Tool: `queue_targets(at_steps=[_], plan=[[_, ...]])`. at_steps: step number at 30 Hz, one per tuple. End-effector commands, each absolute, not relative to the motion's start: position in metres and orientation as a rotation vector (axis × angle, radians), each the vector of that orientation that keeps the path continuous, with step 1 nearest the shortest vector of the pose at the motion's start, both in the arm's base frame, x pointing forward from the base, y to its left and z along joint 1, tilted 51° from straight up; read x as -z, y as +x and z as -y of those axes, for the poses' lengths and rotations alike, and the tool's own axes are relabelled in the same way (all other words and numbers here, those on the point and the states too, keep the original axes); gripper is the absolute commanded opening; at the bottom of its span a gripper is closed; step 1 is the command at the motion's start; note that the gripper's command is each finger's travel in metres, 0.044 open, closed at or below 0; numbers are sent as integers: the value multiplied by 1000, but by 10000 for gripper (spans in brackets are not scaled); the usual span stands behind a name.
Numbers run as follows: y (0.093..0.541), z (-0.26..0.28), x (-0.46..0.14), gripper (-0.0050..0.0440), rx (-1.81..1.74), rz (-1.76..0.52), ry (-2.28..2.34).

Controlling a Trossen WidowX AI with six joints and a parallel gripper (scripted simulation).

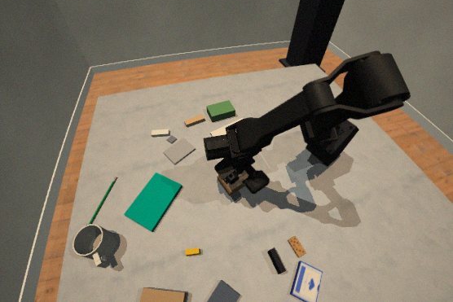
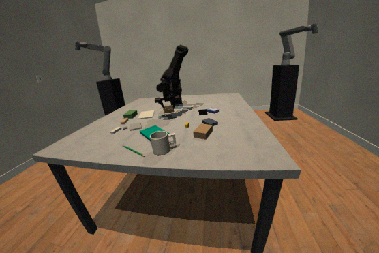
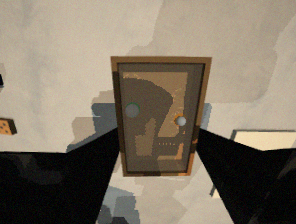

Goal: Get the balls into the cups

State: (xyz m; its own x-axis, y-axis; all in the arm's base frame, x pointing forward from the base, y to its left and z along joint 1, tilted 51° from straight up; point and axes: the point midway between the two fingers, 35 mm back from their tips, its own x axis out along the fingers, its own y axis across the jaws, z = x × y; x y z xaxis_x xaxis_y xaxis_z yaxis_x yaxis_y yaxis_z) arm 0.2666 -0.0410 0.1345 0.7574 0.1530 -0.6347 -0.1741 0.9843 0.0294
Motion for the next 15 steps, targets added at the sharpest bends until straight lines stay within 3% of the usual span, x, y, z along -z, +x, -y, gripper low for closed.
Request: queue_targets(at_steps=[1,15], plan=[[267,42,-135,0,-172,-688,-32],[308,33,-101,0,-174,-689,-35]])
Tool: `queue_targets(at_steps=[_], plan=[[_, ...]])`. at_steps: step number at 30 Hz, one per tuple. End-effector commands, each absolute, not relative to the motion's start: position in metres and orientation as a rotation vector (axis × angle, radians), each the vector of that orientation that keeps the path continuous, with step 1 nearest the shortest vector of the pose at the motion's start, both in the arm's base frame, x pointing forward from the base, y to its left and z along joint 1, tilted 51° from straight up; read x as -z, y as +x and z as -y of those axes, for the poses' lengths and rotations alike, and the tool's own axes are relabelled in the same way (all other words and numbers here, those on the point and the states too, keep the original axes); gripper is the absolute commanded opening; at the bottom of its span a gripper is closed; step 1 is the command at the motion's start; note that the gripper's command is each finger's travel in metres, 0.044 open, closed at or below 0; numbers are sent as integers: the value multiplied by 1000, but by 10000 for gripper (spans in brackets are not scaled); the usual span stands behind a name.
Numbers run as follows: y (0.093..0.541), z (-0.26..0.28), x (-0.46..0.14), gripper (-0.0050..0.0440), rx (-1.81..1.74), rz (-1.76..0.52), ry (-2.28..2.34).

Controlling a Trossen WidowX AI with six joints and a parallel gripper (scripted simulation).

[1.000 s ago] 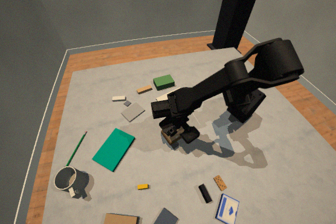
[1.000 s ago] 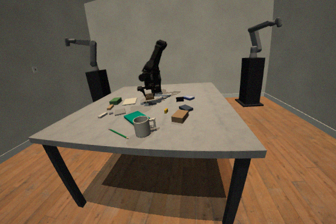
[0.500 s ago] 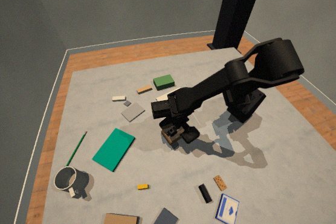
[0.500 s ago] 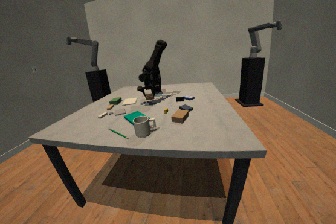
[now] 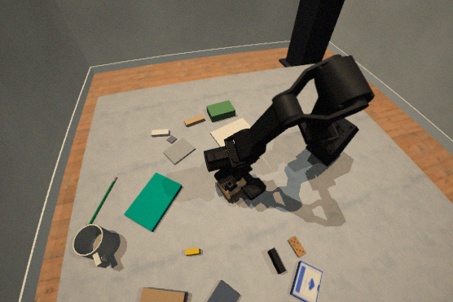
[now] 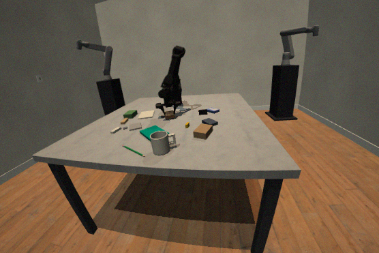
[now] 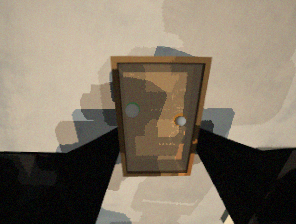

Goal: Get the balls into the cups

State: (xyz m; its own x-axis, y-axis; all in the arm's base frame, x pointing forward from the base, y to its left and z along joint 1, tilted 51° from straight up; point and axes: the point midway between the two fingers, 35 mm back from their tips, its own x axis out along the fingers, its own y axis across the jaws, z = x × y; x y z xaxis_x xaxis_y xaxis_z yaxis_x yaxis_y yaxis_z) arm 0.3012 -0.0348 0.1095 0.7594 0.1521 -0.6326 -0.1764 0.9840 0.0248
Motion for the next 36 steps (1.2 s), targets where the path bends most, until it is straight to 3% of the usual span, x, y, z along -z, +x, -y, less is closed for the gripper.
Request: queue_targets(at_steps=[1,8,18,20,28,36], plan=[[308,33,-101,0,-174,-689,-35],[308,33,-101,0,-174,-689,-35],[307,32,-103,240,-179,-685,-37],[307,32,-103,240,-179,-685,-37],[307,32,-103,432,-179,-685,-37],[307,32,-103,440,-179,-685,-37]])
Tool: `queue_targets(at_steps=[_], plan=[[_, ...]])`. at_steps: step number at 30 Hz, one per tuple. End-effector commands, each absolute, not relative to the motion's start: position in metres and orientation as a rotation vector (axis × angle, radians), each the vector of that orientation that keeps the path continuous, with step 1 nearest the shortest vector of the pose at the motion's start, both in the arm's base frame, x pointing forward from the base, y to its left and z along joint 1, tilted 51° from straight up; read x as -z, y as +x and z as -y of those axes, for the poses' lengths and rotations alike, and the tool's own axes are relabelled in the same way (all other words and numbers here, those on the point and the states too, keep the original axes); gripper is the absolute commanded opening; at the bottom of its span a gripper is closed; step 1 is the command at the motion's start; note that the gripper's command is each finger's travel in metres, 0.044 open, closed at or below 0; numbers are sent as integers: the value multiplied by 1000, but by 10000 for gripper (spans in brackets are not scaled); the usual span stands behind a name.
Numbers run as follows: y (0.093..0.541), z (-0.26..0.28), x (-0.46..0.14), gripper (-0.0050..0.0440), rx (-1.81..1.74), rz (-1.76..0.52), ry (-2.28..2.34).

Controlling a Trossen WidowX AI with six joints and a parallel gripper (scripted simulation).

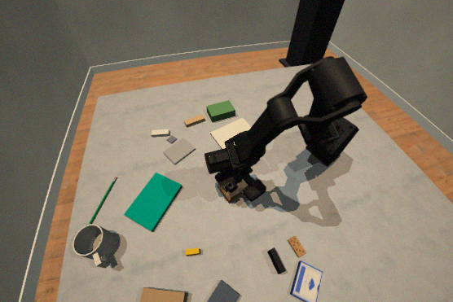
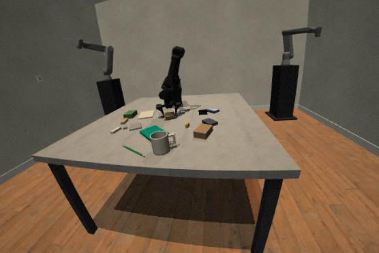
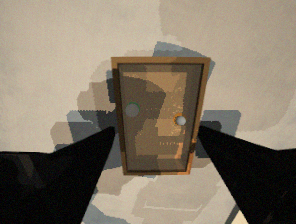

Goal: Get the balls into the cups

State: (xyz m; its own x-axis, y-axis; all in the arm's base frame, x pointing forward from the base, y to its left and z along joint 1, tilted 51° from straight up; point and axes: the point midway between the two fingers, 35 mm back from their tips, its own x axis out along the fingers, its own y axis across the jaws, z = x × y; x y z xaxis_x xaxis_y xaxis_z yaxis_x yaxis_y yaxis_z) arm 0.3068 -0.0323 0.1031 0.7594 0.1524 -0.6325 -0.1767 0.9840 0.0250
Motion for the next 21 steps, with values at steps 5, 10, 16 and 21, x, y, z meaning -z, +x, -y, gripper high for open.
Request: queue_targets(at_steps=[5,10,16,21], plan=[[307,32,-103,440,-179,-685,-37],[307,32,-103,440,-179,-685,-37],[303,35,-108,440,-179,-686,-38],[289,41,-122,440,-178,-690,-38]])
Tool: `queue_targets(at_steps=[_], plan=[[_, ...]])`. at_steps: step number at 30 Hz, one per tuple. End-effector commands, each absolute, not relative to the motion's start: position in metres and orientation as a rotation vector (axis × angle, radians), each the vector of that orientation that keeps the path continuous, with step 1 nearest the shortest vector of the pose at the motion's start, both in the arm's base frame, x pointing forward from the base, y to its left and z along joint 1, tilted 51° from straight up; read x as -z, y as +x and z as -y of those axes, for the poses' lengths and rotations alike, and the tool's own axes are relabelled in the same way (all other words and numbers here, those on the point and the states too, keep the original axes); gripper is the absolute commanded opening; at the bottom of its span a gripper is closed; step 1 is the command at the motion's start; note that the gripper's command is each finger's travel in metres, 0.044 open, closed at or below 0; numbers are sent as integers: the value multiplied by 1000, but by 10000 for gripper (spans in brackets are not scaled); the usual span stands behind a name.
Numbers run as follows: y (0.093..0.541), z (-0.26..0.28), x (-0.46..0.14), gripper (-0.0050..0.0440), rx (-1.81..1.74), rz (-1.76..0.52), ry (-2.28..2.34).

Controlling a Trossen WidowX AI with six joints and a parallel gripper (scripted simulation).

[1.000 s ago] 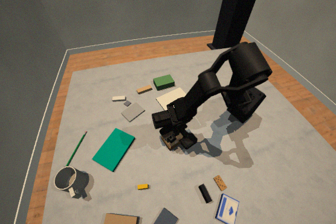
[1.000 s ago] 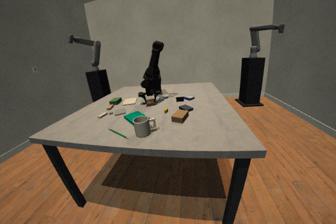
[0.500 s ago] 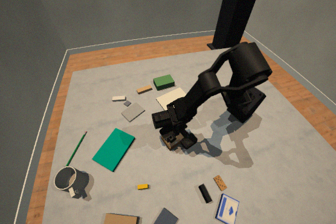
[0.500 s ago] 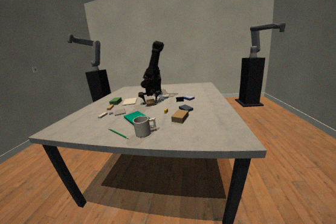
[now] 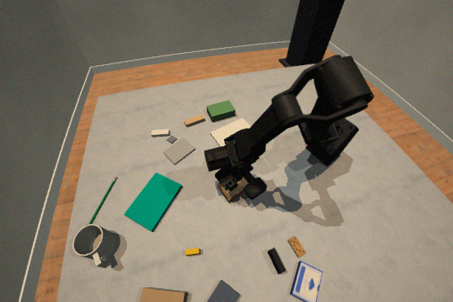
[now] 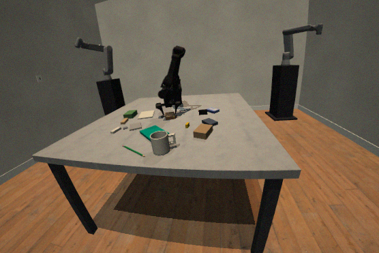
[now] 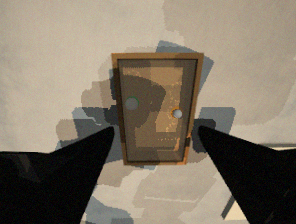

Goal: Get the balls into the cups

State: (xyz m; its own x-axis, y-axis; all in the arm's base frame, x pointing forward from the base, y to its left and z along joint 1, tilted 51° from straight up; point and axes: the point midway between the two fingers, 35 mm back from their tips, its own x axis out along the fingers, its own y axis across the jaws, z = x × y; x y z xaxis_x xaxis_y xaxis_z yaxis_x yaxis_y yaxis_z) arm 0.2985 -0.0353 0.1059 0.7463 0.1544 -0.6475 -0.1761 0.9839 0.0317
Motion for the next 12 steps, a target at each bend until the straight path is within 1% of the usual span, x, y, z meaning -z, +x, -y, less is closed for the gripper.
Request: queue_targets(at_steps=[1,5,10,12], plan=[[281,44,-129,440,-177,-691,-39],[258,55,-173,440,-154,-600,-94],[234,48,-167,440,-172,-681,-41],[235,47,-164,440,-174,-690,-35]])
